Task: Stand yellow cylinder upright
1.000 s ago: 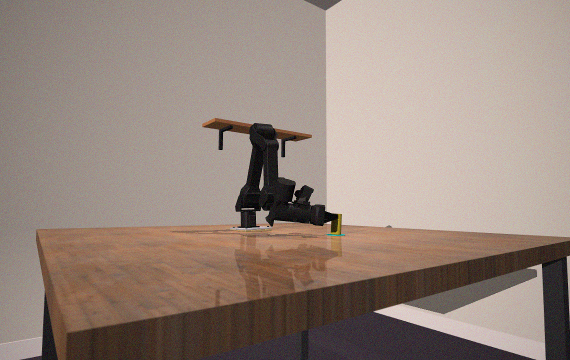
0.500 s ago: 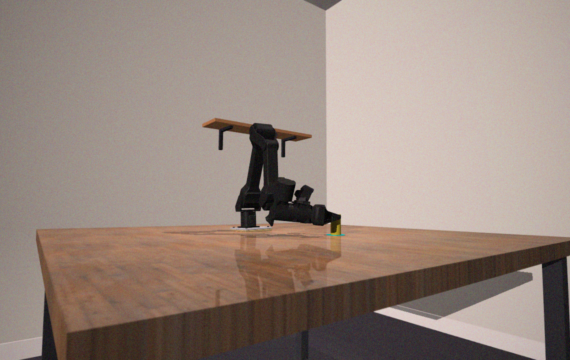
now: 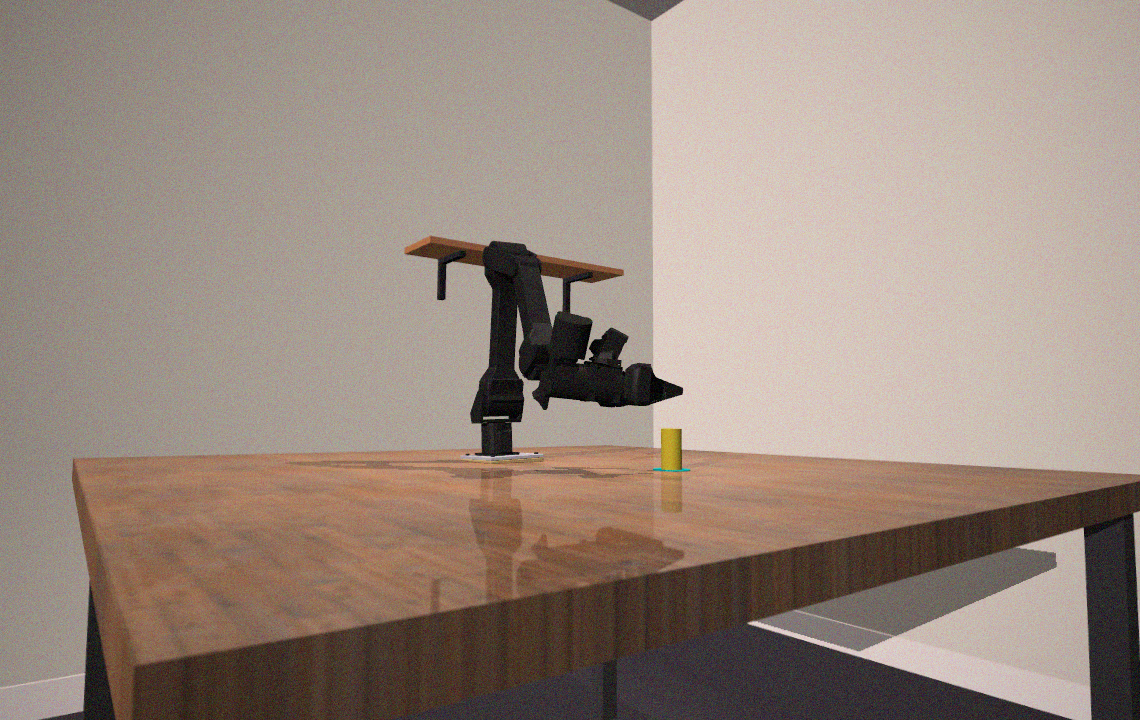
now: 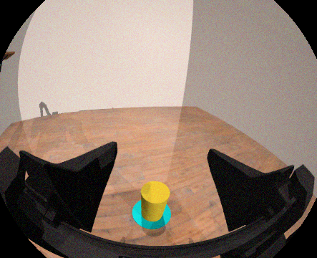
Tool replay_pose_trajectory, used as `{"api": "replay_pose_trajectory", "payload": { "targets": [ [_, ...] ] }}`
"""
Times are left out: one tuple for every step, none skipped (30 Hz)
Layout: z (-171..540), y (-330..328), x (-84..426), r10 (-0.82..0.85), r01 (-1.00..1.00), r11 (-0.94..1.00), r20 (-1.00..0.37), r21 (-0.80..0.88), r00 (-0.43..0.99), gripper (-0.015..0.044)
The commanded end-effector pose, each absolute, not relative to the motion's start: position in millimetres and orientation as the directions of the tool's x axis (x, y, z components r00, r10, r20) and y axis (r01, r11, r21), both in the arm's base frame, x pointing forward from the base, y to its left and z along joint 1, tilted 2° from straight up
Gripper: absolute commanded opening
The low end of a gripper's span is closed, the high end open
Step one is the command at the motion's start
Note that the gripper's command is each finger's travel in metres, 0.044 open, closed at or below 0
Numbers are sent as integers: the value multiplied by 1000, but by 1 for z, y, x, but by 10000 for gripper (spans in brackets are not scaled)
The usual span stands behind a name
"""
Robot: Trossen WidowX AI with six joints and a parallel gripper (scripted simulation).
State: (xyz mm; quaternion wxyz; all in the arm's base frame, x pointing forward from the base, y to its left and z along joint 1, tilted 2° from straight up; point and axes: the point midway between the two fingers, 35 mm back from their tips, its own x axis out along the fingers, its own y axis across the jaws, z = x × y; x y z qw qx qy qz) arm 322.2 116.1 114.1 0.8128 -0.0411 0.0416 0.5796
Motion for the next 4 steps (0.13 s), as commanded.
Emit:
{"api": "replay_pose_trajectory", "payload": {
  "targets": [
    [132, 117, 320, 939, -946, 324, -115, -17, 323, 400],
    [134, 117, 320, 939, -946, 324, -115, -17, 323, 400],
    [135, 117, 319, 939, -946, 324, -114, -17, 323, 400],
    [135, 118, 321, 938, -945, 326, -119, -14, 326, 400]
  ]
}}
